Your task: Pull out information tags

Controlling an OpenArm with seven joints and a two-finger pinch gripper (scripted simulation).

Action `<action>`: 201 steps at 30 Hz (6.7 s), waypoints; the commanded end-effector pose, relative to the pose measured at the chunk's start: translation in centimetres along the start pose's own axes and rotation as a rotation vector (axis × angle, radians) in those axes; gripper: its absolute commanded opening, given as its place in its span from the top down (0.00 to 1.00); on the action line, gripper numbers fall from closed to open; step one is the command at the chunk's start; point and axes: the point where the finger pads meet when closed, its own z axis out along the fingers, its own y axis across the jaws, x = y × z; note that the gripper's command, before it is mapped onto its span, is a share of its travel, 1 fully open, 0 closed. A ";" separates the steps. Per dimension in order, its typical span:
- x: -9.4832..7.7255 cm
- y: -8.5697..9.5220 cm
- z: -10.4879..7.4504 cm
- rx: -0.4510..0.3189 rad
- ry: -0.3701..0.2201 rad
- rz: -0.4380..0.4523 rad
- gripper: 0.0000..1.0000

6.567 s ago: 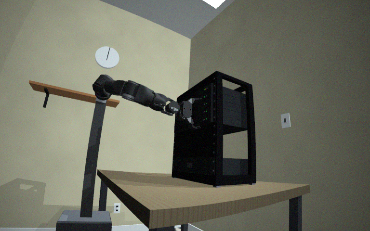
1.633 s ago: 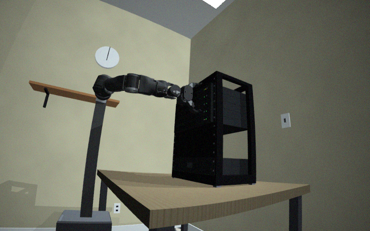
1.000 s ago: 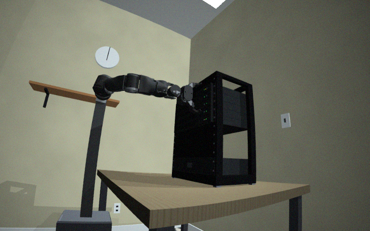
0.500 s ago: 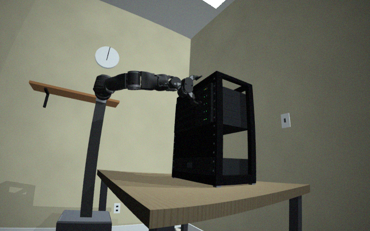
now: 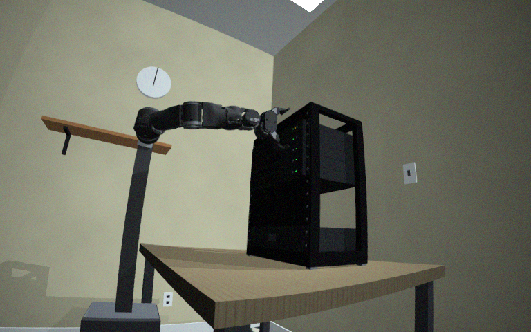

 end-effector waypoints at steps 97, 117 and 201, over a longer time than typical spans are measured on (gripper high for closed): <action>0.1 3.8 0.0 0.011 0.003 -0.001 0.00; 0.1 3.8 0.0 0.011 0.003 -0.001 0.00; 4.9 -10.5 -5.8 -0.003 -0.003 -0.001 0.90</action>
